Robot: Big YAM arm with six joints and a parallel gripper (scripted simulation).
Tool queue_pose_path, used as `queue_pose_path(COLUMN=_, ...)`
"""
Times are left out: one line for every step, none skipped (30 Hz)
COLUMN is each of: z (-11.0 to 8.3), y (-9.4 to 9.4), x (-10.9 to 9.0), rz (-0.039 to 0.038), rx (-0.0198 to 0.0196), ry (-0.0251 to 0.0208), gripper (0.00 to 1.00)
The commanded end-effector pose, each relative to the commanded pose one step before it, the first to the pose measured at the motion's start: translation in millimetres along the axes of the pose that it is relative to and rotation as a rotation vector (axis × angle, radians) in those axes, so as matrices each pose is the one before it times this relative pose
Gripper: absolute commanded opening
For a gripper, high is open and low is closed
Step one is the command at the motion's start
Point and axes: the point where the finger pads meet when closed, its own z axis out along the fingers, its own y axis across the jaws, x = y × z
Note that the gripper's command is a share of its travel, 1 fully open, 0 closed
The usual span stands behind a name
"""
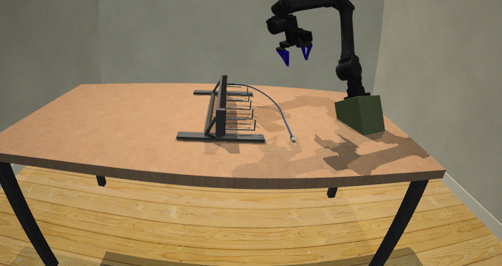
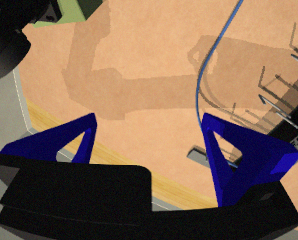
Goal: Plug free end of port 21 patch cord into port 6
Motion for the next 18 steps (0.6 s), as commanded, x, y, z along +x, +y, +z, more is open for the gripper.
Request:
queue_pose_path(z=-2.30, y=-0.82, x=0.45, rz=0.00173, rx=0.00684, ry=-0.00085, gripper=1.00)
queue_pose_path(z=0.00, y=0.00, x=0.00, rz=0.00000, rx=0.00000, ry=0.00000, gripper=1.00)
queue_pose_path(z=0.00, y=0.00, x=0.00, rz=0.00000, rx=0.00000, ry=0.00000, gripper=1.00)
queue_pose_path(z=0.00, y=0.00, x=0.00, rz=0.00000, rx=0.00000, ry=0.00000, gripper=1.00)
queue_pose_path(z=0.00, y=0.00, x=0.00, rz=0.00000, rx=0.00000, ry=0.00000, gripper=1.00)
queue_pose_path(z=0.00, y=0.00, x=0.00, rz=0.00000, rx=0.00000, ry=0.00000, gripper=1.00)
queue_pose_path(z=0.00, y=0.00, x=0.00, rz=0.00000, rx=0.00000, ry=0.00000, gripper=1.00)
queue_pose_path(z=0.00, y=0.00, x=0.00, rz=0.00000, rx=0.00000, ry=0.00000, gripper=1.00)
queue_pose_path(z=0.00, y=0.00, x=0.00, rz=0.00000, rx=0.00000, ry=0.00000, gripper=1.00)
queue_pose_path(z=0.00, y=0.00, x=0.00, rz=0.00000, rx=0.00000, ry=0.00000, gripper=1.00)
queue_pose_path(z=0.00, y=0.00, x=0.00, rz=0.00000, rx=0.00000, ry=0.00000, gripper=1.00)
queue_pose_path(z=0.00, y=0.00, x=0.00, rz=0.00000, rx=0.00000, ry=0.00000, gripper=1.00)
queue_pose_path(z=0.00, y=0.00, x=0.00, rz=0.00000, rx=0.00000, ry=0.00000, gripper=1.00)
queue_pose_path(z=0.00, y=0.00, x=0.00, rz=0.00000, rx=0.00000, ry=0.00000, gripper=1.00)
queue_pose_path(z=0.00, y=0.00, x=0.00, rz=0.00000, rx=0.00000, ry=0.00000, gripper=1.00)
queue_pose_path(z=0.00, y=0.00, x=0.00, rz=0.00000, rx=0.00000, ry=0.00000, gripper=1.00)
queue_pose_path(z=0.00, y=0.00, x=0.00, rz=0.00000, rx=0.00000, ry=0.00000, gripper=1.00)
queue_pose_path(z=-8.34, y=-6.60, x=1.22, rz=0.00969, rx=0.02474, ry=-0.00562, gripper=1.00)
